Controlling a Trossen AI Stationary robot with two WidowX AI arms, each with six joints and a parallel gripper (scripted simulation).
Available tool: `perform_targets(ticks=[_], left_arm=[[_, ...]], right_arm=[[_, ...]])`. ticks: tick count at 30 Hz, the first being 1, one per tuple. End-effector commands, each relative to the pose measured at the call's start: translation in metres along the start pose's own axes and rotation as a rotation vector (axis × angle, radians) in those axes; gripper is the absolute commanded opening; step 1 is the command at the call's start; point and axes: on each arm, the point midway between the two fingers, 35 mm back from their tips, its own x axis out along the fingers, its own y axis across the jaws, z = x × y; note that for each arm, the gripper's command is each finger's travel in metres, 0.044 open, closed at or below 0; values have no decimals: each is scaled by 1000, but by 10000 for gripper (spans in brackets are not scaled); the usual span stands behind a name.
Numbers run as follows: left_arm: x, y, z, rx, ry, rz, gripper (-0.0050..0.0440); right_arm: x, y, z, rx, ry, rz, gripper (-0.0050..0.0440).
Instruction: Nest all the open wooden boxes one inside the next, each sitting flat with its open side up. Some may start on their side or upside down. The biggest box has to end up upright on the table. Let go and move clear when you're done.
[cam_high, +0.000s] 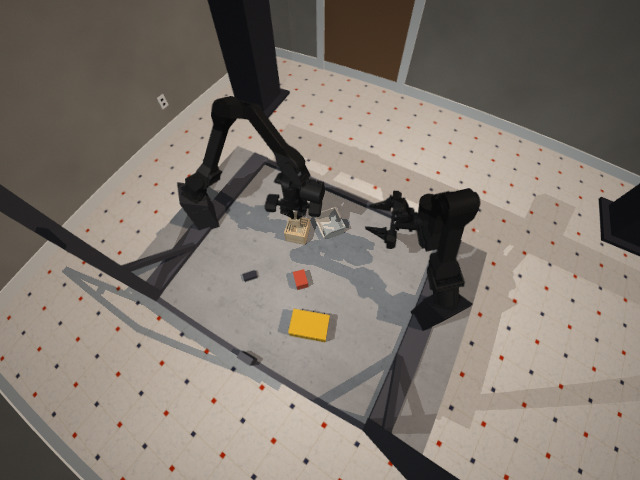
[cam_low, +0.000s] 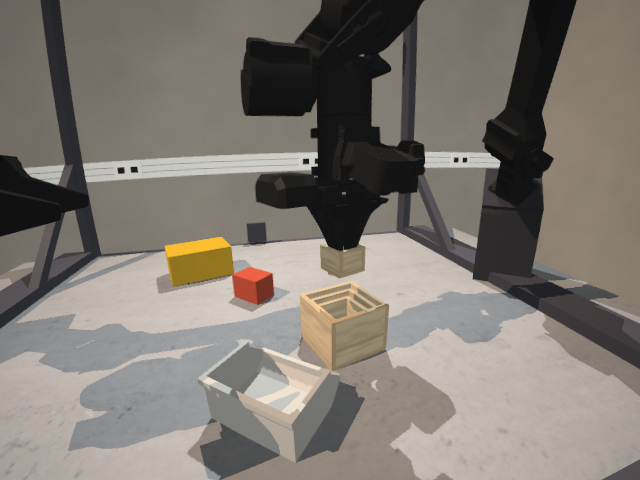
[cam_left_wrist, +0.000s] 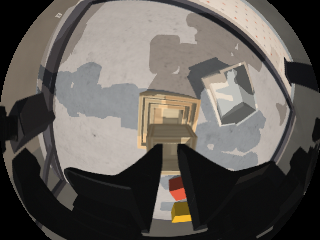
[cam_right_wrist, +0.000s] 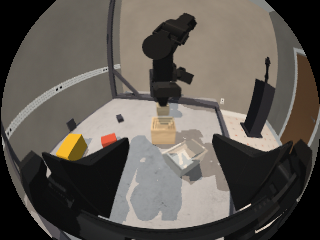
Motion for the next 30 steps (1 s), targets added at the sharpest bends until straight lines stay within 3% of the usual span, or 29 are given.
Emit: perform_targets(ticks=[1, 30], left_arm=[[-4, -5, 2, -125, 6, -14, 138], [-4, -5, 2, -997, 12, -11, 138]], right_arm=[[0, 0, 0, 2, 1, 0, 400], [0, 0, 0, 2, 1, 0, 400]])
